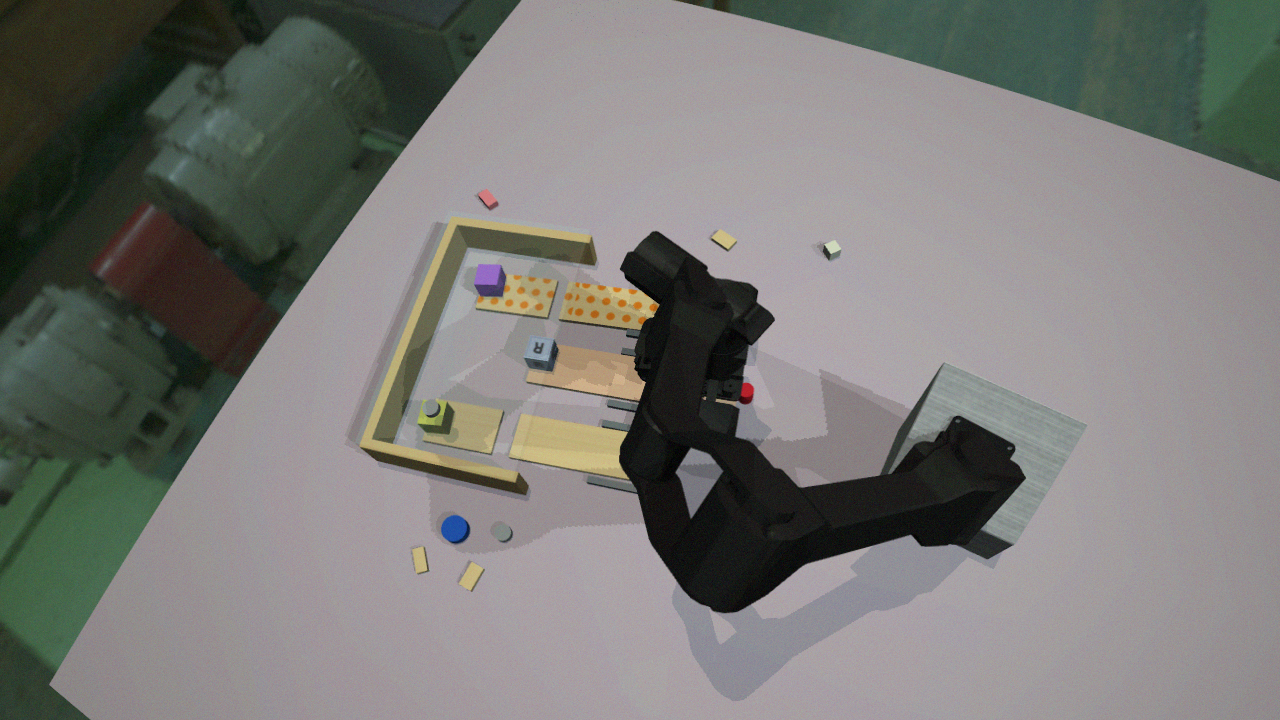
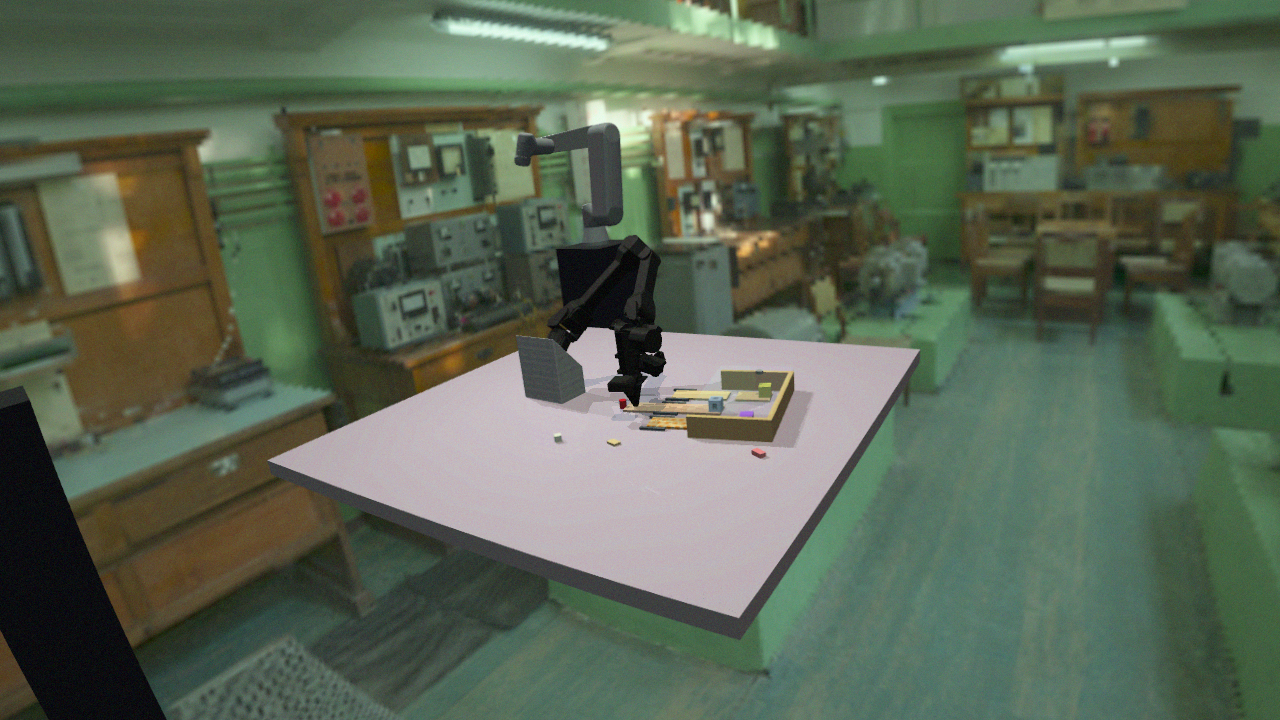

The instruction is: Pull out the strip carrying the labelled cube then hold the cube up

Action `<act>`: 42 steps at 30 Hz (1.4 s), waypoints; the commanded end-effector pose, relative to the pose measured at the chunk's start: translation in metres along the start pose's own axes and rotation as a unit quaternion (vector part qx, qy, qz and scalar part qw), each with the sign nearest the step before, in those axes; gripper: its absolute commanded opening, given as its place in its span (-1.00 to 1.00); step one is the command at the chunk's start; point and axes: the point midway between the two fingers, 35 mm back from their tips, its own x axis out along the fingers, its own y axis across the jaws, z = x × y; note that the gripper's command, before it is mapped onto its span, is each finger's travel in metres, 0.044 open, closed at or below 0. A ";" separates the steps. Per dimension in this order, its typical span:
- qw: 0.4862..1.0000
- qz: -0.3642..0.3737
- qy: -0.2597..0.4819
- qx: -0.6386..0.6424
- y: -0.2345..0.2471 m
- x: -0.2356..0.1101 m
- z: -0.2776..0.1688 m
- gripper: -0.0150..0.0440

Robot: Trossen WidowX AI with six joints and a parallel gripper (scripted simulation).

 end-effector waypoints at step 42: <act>1.000 0.000 0.014 0.005 0.002 0.002 -0.074 -0.49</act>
